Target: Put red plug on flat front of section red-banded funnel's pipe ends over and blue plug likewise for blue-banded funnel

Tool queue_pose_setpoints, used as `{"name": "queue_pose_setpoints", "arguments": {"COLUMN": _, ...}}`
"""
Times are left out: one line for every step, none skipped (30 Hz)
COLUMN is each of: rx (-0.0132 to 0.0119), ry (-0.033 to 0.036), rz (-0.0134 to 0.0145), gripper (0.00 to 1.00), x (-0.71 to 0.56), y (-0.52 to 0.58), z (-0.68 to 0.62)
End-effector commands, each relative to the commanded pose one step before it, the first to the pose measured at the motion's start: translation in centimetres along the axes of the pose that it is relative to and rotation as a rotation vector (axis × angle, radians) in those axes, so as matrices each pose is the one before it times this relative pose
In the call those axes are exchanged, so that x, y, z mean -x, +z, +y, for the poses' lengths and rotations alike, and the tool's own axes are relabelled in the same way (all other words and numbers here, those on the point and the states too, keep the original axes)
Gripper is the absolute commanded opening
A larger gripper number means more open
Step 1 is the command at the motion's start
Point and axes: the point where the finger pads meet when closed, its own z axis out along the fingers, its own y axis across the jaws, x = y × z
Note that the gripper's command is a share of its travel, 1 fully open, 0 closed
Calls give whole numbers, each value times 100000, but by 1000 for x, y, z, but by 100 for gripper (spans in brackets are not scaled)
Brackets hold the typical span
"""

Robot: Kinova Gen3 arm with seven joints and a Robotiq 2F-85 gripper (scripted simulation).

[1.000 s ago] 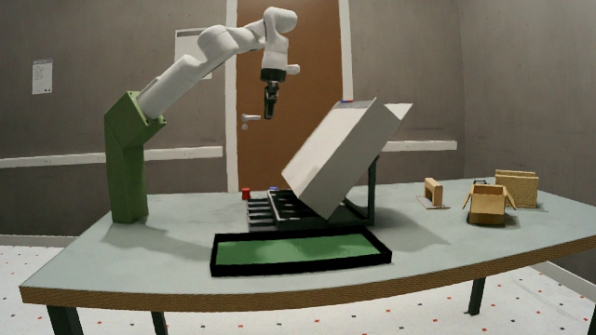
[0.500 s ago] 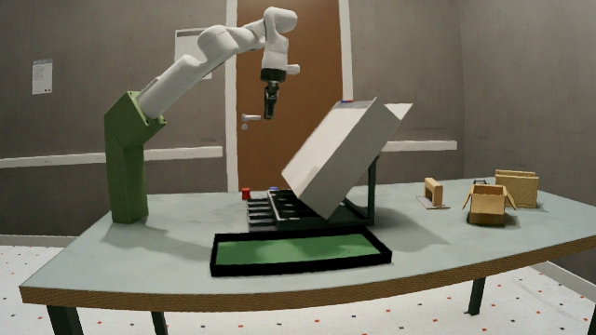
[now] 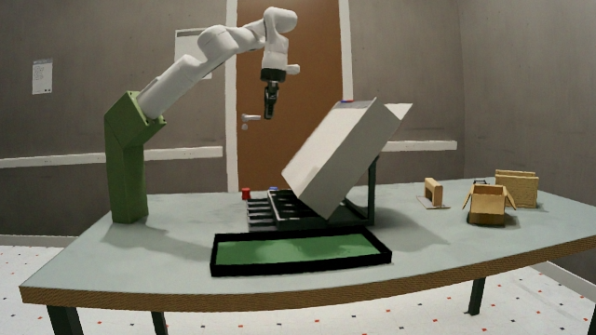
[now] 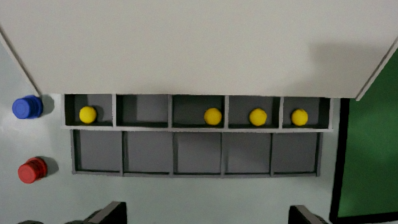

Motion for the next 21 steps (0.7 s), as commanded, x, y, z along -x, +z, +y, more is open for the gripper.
{"name": "queue_pose_setpoints", "arguments": {"rx": -53, "ry": -22, "rz": 57, "gripper": 100, "x": -15, "y": -22, "z": -8}}
{"name": "queue_pose_setpoints", "arguments": {"rx": 0, "ry": 0, "rz": 0, "gripper": 100, "x": 0, "y": 0, "z": 0}}
{"name": "queue_pose_setpoints", "arguments": {"rx": 0, "ry": 0, "rz": 0, "gripper": 100, "x": 0, "y": 0, "z": 0}}
{"name": "queue_pose_setpoints", "arguments": {"rx": 0, "ry": 0, "rz": 0, "gripper": 100, "x": 0, "y": 0, "z": 0}}
{"name": "queue_pose_setpoints", "arguments": {"rx": 0, "ry": 0, "rz": 0, "gripper": 100, "x": 0, "y": 0, "z": 0}}
{"name": "queue_pose_setpoints", "arguments": {"rx": 0, "ry": 0, "rz": 0, "gripper": 70, "x": 0, "y": 0, "z": 0}}
{"name": "queue_pose_setpoints", "arguments": {"rx": 0, "ry": 0, "rz": 0, "gripper": 70, "x": 0, "y": 0, "z": 0}}
{"name": "queue_pose_setpoints", "arguments": {"rx": 0, "ry": 0, "rz": 0, "gripper": 70, "x": 0, "y": 0, "z": 0}}
{"name": "queue_pose_setpoints", "arguments": {"rx": 0, "ry": 0, "rz": 0, "gripper": 70, "x": 0, "y": 0, "z": 0}}
{"name": "queue_pose_setpoints", "arguments": {"rx": 0, "ry": 0, "rz": 0, "gripper": 70, "x": 0, "y": 0, "z": 0}}
{"name": "queue_pose_setpoints", "arguments": {"rx": 0, "ry": 0, "rz": 0, "gripper": 70, "x": 0, "y": 0, "z": 0}}
{"name": "queue_pose_setpoints", "arguments": {"rx": 0, "ry": 0, "rz": 0, "gripper": 70, "x": 0, "y": 0, "z": 0}}
{"name": "queue_pose_setpoints", "arguments": {"rx": 0, "ry": 0, "rz": 0, "gripper": 70, "x": 0, "y": 0, "z": 0}}
{"name": "queue_pose_setpoints", "arguments": {"rx": 0, "ry": 0, "rz": 0, "gripper": 70, "x": 0, "y": 0, "z": 0}}
{"name": "queue_pose_setpoints", "arguments": {"rx": 0, "ry": 0, "rz": 0, "gripper": 70, "x": 0, "y": 0, "z": 0}}
{"name": "queue_pose_setpoints", "arguments": {"rx": 0, "ry": 0, "rz": 0, "gripper": 70, "x": 0, "y": 0, "z": 0}}
{"name": "queue_pose_setpoints", "arguments": {"rx": 0, "ry": 0, "rz": 0, "gripper": 70, "x": 0, "y": 0, "z": 0}}
{"name": "queue_pose_setpoints", "arguments": {"rx": 0, "ry": 0, "rz": 0, "gripper": 70, "x": 0, "y": 0, "z": 0}}
{"name": "queue_pose_setpoints", "arguments": {"rx": 0, "ry": 0, "rz": 0, "gripper": 70, "x": 0, "y": 0, "z": 0}}
{"name": "queue_pose_setpoints", "arguments": {"rx": 0, "ry": 0, "rz": 0, "gripper": 70, "x": 0, "y": 0, "z": 0}}
{"name": "queue_pose_setpoints", "arguments": {"rx": 0, "ry": 0, "rz": 0, "gripper": 70, "x": 0, "y": 0, "z": 0}}
